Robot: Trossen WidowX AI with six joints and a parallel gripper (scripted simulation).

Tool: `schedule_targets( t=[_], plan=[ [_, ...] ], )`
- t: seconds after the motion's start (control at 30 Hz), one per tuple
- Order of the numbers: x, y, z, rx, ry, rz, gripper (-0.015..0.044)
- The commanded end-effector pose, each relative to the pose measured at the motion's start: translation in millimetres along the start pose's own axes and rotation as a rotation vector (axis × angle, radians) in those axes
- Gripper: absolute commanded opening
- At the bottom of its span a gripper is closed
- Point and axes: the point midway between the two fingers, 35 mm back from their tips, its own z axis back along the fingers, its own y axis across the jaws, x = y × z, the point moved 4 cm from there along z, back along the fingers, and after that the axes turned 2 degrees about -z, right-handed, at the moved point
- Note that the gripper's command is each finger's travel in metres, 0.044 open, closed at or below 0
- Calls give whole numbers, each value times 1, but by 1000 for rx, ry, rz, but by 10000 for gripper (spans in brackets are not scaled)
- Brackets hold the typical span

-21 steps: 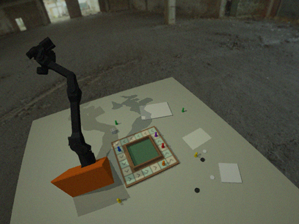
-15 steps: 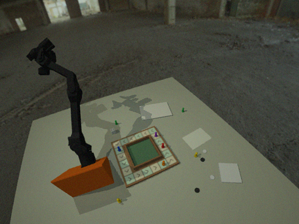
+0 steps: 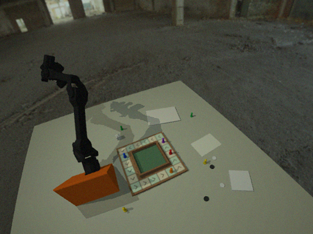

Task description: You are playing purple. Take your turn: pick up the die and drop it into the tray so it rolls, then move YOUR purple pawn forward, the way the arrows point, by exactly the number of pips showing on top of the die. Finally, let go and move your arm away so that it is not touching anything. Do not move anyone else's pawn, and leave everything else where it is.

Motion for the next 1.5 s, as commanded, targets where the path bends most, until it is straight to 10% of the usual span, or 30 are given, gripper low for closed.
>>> schedule_targets(
  t=[0.0, 0.7, 1.1, 1.47],
  plan=[
    [5, -32, -15, -31, 0, 207, 275],
    [90, -300, 4, -705, 310, 779, 275],
    [123, -417, 130, -1074, 491, 387, 275],
    [103, -445, 223, -1061, 340, -215, 275]
  ],
)
